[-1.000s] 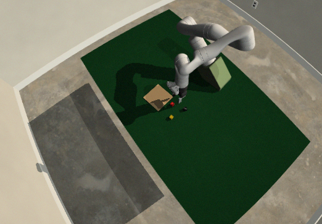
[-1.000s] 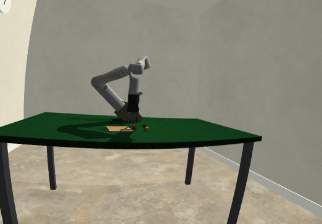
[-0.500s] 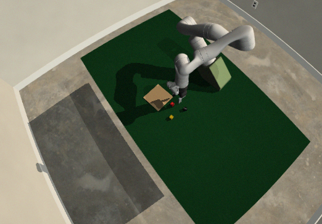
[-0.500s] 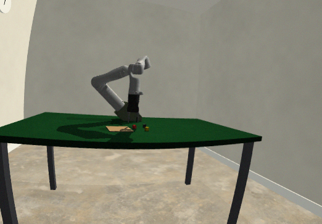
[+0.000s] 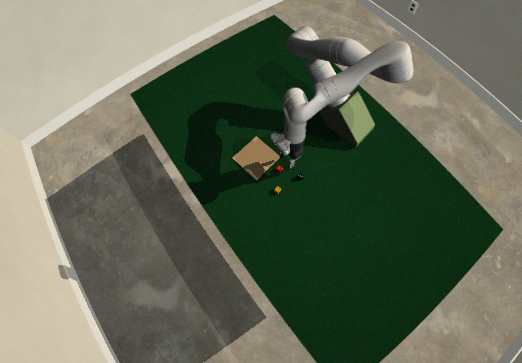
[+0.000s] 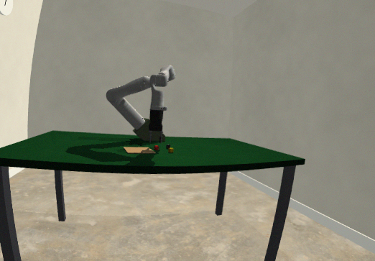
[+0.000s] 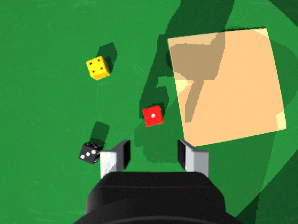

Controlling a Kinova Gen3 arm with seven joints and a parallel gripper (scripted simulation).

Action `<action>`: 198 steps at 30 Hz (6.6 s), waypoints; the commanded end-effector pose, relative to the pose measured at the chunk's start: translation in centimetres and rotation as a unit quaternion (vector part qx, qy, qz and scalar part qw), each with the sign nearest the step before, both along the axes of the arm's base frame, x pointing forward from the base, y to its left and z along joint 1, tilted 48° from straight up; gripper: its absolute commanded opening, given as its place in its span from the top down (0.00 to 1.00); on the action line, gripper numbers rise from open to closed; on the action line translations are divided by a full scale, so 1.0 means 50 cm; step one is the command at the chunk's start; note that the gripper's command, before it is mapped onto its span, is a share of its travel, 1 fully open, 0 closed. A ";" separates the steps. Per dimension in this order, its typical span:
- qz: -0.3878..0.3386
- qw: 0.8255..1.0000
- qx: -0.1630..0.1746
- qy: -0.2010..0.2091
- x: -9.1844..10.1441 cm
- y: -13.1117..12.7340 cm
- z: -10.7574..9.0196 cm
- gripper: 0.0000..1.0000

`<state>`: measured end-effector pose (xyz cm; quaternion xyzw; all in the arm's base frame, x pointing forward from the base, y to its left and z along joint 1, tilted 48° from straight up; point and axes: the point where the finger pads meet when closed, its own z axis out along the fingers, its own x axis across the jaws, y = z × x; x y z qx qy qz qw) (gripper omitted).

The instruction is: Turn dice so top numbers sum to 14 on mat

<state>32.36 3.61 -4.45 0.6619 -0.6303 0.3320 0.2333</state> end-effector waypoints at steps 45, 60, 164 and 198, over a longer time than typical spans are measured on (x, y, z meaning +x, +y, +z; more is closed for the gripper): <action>0.002 1.000 0.000 0.001 0.113 0.098 -0.080 0.00; 0.002 1.000 0.000 0.001 0.113 0.098 -0.080 0.00; 0.002 1.000 0.000 0.001 -0.124 0.250 0.032 0.00; -0.120 0.984 0.027 -0.131 -0.044 0.247 0.023 0.00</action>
